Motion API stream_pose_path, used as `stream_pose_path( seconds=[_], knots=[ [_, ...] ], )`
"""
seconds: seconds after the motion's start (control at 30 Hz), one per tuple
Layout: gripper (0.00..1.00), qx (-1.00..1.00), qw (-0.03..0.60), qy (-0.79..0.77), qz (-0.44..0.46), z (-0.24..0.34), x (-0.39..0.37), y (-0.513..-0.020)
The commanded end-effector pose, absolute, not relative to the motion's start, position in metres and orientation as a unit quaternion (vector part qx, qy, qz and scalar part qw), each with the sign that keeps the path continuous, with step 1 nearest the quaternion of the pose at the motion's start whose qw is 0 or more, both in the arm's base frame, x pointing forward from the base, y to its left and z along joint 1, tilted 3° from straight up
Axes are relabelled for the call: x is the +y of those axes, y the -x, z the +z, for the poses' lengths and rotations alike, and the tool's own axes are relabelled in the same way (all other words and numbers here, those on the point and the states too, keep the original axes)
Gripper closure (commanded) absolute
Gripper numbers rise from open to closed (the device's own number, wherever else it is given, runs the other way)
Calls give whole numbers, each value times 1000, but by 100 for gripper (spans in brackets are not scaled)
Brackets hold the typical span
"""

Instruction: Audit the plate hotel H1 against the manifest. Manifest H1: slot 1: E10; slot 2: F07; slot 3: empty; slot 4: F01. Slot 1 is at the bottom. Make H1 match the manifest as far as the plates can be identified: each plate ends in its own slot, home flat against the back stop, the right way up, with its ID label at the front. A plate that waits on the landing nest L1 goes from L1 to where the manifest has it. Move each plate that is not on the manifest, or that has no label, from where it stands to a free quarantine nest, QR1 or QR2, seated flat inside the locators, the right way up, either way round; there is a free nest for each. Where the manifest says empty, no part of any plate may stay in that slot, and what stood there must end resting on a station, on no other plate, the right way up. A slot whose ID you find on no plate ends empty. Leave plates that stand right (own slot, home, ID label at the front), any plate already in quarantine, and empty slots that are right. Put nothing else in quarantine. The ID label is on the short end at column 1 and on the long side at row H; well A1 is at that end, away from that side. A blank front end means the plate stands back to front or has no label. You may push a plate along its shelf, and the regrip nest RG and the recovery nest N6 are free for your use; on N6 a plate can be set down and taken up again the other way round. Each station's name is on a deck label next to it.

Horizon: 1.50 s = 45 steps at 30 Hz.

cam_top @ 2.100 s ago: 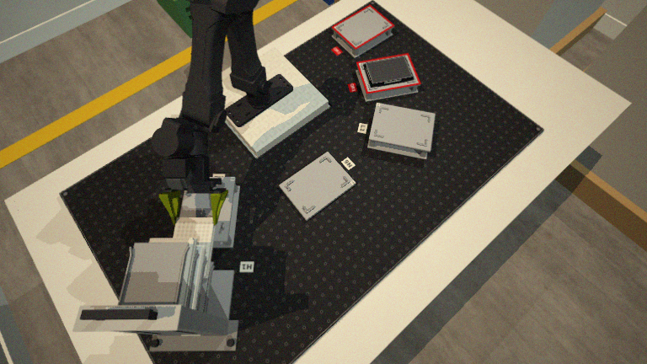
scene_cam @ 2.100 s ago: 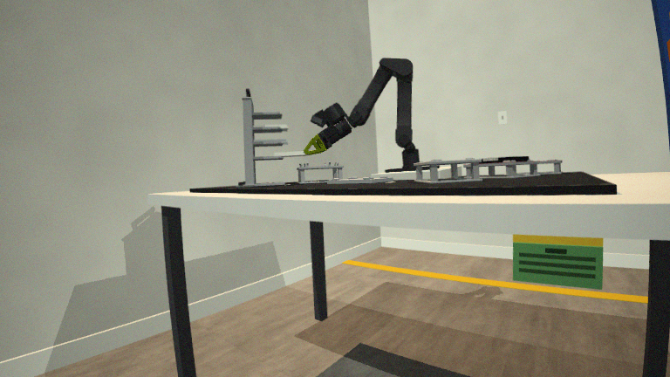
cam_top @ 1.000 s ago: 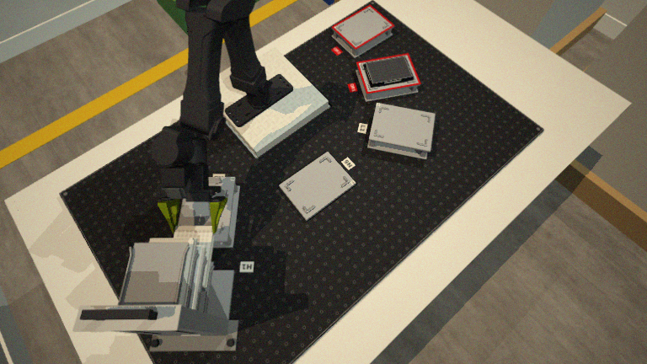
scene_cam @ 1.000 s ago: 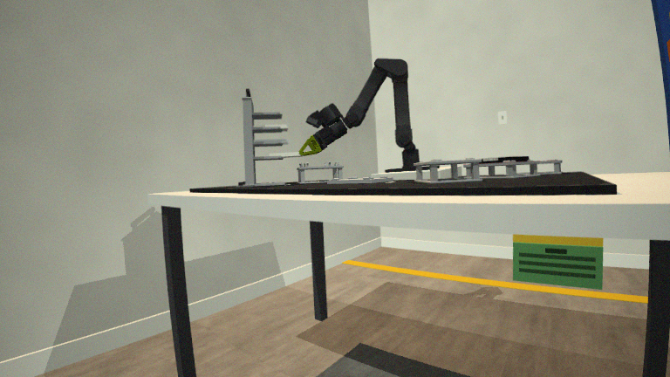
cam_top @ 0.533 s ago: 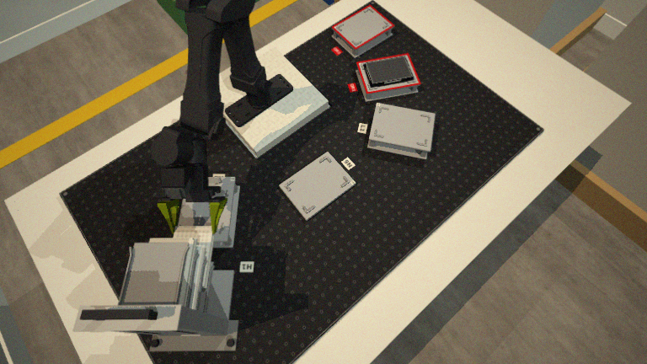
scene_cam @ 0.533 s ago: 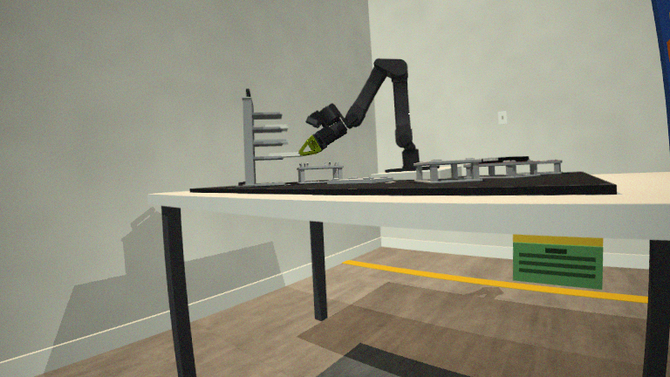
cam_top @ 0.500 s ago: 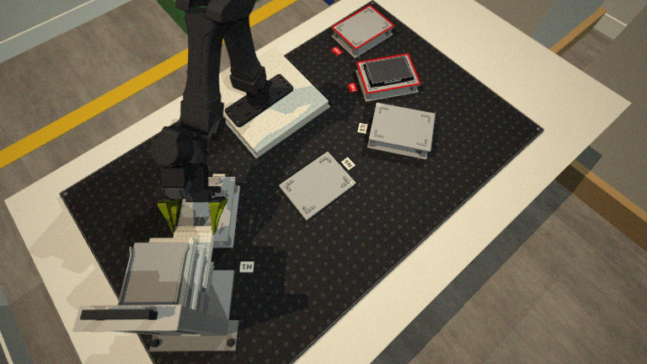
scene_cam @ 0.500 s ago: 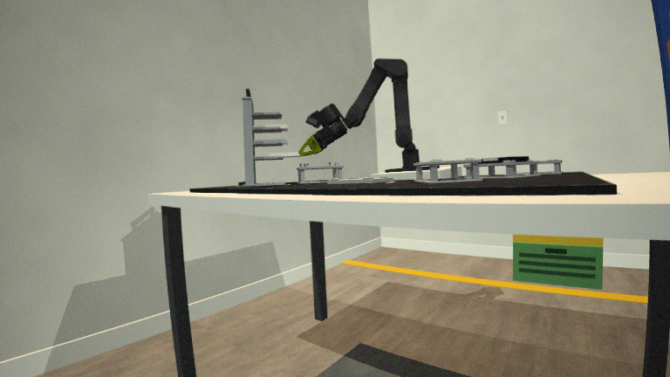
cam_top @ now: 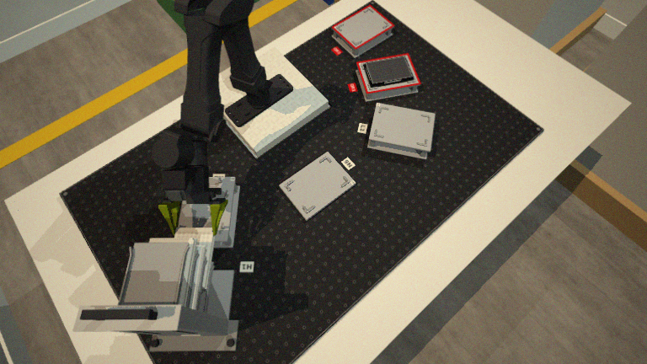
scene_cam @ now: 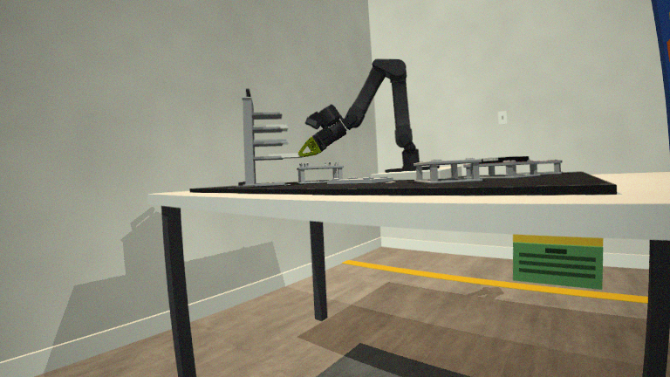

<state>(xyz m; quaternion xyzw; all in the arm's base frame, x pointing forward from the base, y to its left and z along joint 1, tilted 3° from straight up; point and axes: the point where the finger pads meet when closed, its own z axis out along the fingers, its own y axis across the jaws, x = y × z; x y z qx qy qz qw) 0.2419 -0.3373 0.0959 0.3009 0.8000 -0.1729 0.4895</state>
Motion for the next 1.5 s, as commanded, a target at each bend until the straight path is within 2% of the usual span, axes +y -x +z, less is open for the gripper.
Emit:
stream_pose_path(
  seconds=[0.0, 1.27, 1.3, 1.47],
  knots=[
    [14, 796, 496, -298, -178, 103, -340, -244],
    [14, 796, 496, -298, -178, 93, -353, -259],
    [0, 796, 496, -298, -178, 92, -353, -259],
    [0, 796, 496, -298, -178, 92, -353, -259]
  ],
)
